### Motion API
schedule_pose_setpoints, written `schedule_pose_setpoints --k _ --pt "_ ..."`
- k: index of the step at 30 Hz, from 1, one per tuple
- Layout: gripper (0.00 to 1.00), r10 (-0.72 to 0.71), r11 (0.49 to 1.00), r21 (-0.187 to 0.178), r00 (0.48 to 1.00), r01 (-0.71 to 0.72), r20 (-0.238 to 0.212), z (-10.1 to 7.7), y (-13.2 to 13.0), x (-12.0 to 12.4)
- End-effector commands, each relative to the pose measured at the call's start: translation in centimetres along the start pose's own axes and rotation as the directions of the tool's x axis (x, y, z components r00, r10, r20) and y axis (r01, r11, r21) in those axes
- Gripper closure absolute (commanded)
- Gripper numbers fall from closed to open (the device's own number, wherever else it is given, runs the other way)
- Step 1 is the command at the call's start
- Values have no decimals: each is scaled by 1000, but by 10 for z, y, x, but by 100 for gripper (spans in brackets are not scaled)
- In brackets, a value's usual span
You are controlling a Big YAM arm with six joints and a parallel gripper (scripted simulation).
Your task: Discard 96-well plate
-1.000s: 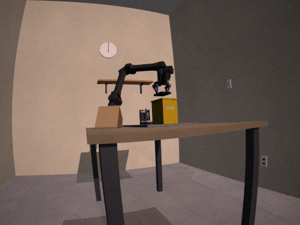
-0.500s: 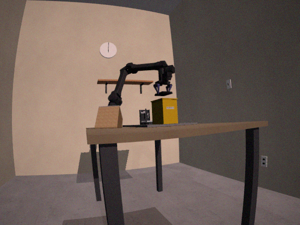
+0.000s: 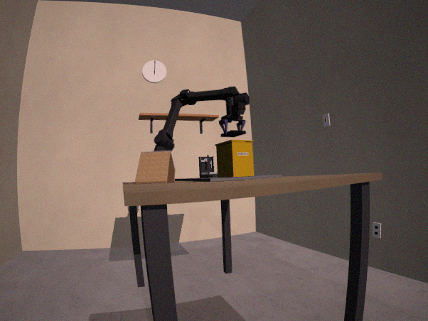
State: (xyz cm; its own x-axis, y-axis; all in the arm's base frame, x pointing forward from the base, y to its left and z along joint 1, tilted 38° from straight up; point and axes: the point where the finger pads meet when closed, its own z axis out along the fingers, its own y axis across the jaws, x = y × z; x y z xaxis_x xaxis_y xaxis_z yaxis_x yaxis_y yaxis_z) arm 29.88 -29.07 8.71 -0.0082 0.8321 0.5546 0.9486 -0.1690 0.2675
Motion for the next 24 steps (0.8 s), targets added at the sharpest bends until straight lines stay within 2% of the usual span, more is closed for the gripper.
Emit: schedule_pose_setpoints --k 1,2,3,5,9,10,15,18,19,21,22,24 --pt "100 -19 1000 -23 999 20 36 -16 10 -4" --pt "100 -26 999 -26 999 27 43 -13 11 0" --pt "100 -20 1000 -14 999 21 28 -4 9 4" --pt "100 -16 1000 -12 1000 16 21 2 8 2" --pt "100 -16 1000 -15 1000 16 24 7 12 -4" --pt "100 -2 1000 -14 1000 2 18 11 6 -5" --pt "100 -5 1000 -4 1000 5 7 25 6 -1" --pt "100 -14 1000 -11 1000 14 18 22 11 -4" --pt "100 -13 999 -32 999 14 41 10 11 -5" --pt "100 -5 1000 -17 1000 5 21 24 5 -2" --pt "100 -19 1000 -24 999 19 34 14 11 -5" --pt "100 -19 1000 -24 999 19 34 14 11 -5"
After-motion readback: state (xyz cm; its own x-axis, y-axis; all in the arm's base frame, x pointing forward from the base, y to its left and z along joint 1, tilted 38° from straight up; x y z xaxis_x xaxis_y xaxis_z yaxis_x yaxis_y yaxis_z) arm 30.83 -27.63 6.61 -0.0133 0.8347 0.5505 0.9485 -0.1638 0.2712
